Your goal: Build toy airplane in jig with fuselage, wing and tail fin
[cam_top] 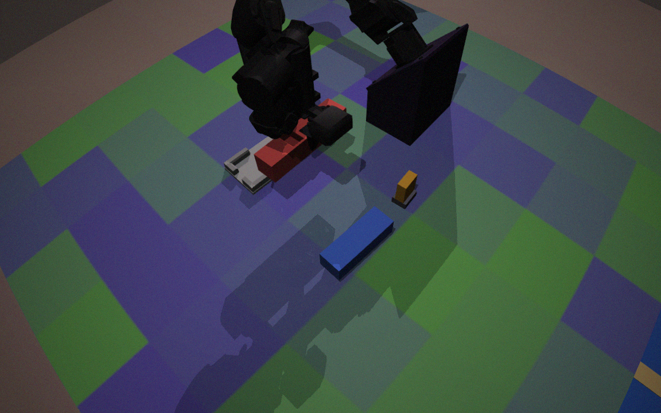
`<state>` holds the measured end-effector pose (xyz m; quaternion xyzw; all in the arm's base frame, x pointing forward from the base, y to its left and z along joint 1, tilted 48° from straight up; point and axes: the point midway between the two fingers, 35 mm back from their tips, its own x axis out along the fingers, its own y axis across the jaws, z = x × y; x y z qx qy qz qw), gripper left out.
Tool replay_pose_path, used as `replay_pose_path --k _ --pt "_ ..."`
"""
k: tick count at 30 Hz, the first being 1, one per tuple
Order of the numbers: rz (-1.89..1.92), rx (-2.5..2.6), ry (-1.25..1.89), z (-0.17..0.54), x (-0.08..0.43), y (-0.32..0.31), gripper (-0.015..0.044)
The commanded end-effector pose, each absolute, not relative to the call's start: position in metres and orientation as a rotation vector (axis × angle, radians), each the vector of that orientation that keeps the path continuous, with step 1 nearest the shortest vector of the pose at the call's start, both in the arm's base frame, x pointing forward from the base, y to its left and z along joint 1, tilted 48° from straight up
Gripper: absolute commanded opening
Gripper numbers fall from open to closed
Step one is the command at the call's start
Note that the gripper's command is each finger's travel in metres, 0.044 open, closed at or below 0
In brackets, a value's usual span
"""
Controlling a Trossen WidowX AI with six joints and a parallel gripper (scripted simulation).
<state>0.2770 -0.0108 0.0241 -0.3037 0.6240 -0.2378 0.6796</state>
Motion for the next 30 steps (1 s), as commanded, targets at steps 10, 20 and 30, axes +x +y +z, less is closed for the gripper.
replay_pose_path --k 10,20,30 --pt "-0.532 -0.694 1.385 0.045 0.275 -0.049 0.0" --pt "-0.545 -0.71 1.383 0.058 0.269 -0.078 0.0" --pt "-0.561 -0.726 1.383 0.068 0.261 -0.1 0.0"
